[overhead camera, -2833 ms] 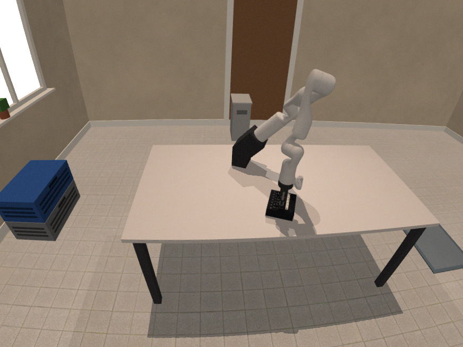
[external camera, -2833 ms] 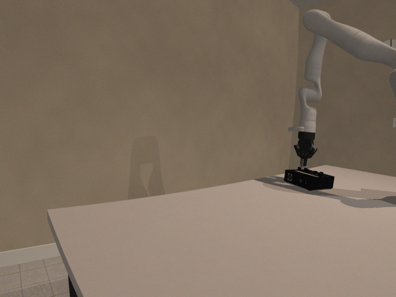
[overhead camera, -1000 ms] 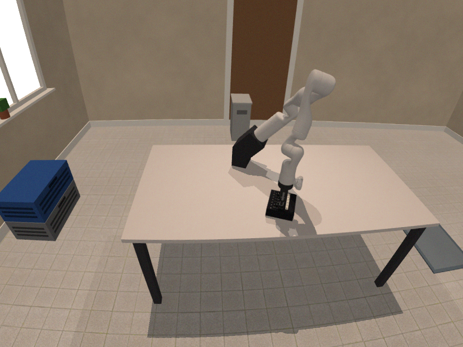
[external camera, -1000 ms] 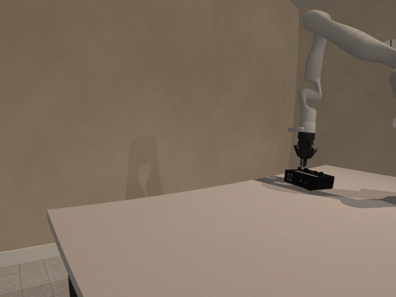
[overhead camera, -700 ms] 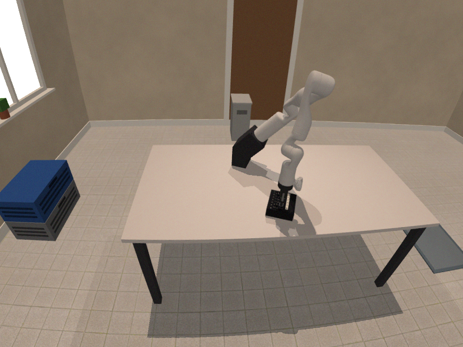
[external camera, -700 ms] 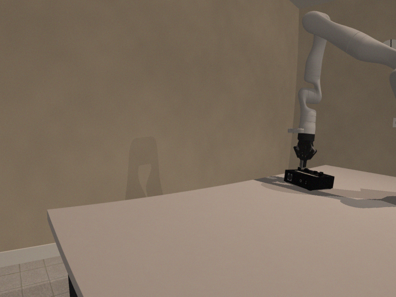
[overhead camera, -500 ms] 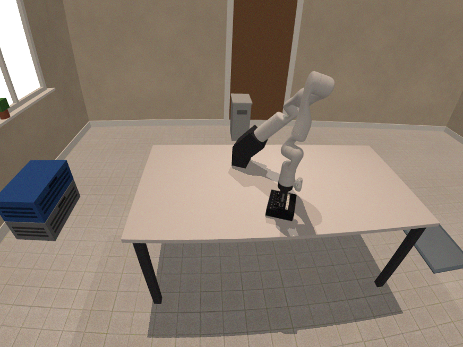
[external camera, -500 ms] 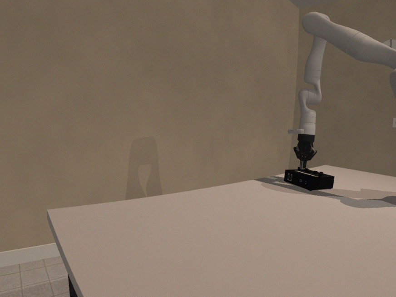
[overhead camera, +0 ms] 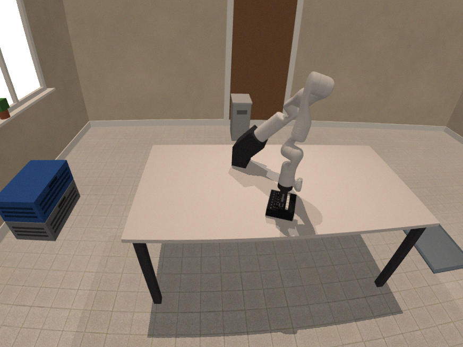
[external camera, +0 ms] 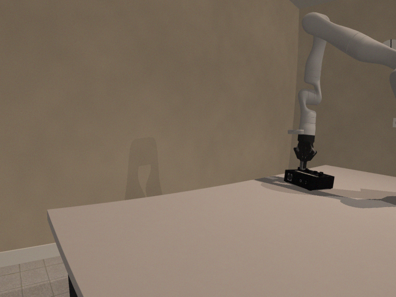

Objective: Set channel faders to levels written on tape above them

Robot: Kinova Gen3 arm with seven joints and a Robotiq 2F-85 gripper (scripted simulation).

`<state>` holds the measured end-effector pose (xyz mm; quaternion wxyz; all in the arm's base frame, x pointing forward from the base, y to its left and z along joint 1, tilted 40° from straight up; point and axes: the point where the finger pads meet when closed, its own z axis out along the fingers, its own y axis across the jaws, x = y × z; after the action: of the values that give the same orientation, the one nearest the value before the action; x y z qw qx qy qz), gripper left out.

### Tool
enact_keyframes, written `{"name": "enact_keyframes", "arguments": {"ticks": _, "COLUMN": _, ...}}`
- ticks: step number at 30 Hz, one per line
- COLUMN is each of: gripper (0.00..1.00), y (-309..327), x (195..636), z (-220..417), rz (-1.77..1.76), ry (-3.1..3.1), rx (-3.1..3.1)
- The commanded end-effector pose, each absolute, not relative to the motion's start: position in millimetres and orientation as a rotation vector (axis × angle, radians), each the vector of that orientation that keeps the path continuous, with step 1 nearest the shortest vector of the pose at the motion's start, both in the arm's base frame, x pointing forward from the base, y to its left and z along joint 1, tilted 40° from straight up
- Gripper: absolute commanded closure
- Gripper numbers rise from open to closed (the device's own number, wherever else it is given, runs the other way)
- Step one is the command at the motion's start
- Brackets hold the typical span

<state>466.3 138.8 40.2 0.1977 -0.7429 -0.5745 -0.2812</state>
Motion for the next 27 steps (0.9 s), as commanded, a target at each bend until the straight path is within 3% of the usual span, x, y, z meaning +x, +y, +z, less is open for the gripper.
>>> {"name": "enact_keyframes", "arguments": {"ticks": 1, "gripper": 1.00, "y": 138.2, "x": 466.8, "z": 40.5, "rz": -0.788, "ry": -1.608, "rx": -2.080}}
{"name": "enact_keyframes", "arguments": {"ticks": 27, "gripper": 1.00, "y": 133.1, "x": 465.5, "z": 36.1, "rz": -0.788, "ry": -1.608, "rx": -2.080}}
